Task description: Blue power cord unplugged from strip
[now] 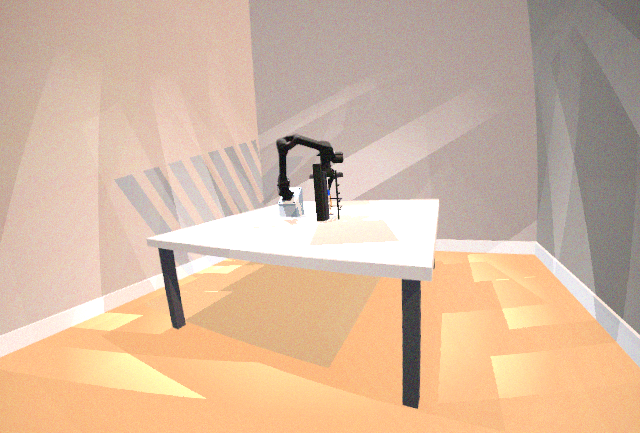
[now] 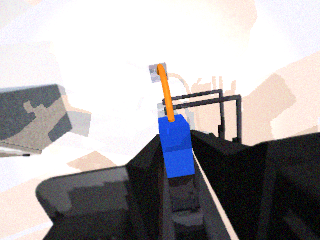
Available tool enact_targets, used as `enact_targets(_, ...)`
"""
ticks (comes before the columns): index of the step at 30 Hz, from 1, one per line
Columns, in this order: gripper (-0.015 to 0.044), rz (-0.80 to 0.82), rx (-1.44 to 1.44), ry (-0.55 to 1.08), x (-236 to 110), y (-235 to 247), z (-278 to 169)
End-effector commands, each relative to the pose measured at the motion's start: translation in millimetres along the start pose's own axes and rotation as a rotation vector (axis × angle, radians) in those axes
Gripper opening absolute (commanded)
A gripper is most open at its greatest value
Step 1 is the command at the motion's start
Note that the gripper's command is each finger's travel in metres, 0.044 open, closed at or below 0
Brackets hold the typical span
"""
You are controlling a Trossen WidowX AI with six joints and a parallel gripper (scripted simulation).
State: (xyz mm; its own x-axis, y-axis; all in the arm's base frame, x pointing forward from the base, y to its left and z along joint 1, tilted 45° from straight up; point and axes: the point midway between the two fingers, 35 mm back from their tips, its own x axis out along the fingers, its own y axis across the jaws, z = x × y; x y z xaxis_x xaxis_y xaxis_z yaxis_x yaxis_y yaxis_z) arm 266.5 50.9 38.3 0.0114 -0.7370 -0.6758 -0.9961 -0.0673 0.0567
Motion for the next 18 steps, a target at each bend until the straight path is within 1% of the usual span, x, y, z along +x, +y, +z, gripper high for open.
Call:
enact_targets(1, 0.0000, -0.009, -0.008, -0.060, -8, -2, 29)
enact_targets(9, 0.0000, -0.009, -0.009, -0.061, -11, -2, 42)
enact_targets(15, 0.0157, -0.008, -0.016, -0.057, -9, 0, 37)
enact_targets(18, 0.0160, -0.008, -0.016, -0.057, -9, 0, 37)
